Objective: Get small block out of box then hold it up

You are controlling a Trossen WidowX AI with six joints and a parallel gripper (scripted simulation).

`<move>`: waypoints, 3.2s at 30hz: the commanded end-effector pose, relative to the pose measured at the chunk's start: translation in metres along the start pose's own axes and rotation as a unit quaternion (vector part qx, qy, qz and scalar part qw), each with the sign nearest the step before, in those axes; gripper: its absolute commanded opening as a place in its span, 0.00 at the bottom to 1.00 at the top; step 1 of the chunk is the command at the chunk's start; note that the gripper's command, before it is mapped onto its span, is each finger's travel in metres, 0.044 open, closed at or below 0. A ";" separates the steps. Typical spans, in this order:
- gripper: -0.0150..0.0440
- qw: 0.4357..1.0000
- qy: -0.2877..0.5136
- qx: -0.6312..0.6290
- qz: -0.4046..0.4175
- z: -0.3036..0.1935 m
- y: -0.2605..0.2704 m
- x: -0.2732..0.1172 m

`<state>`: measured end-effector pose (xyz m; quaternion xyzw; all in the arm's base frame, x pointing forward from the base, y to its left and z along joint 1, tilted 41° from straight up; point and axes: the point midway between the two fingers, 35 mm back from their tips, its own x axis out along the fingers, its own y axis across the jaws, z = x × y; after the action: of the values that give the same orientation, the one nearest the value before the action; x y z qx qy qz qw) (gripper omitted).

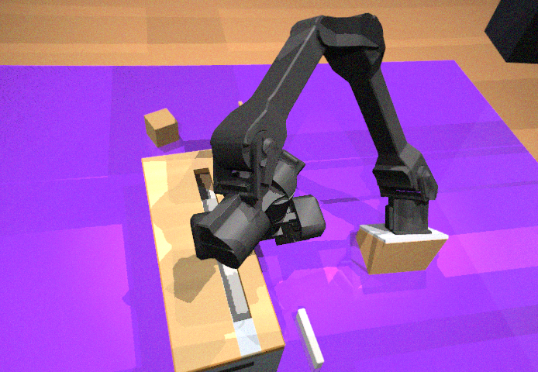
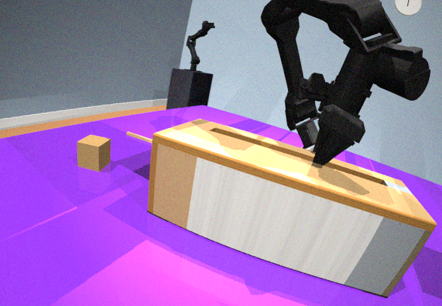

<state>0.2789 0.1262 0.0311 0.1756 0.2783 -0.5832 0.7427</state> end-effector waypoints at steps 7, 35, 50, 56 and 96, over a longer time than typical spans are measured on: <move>0.93 1.000 -0.003 -0.003 -0.001 -0.002 -0.003 0.016; 0.93 1.000 -0.002 0.000 -0.001 0.028 -0.003 0.032; 0.93 1.000 -0.003 0.000 -0.001 0.056 -0.003 0.038; 0.93 1.000 -0.004 0.000 -0.001 0.068 -0.003 0.040; 0.93 1.000 -0.006 0.000 -0.001 0.145 -0.002 0.055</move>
<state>0.3137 0.0043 0.1062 0.1712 0.2765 -0.5837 0.7440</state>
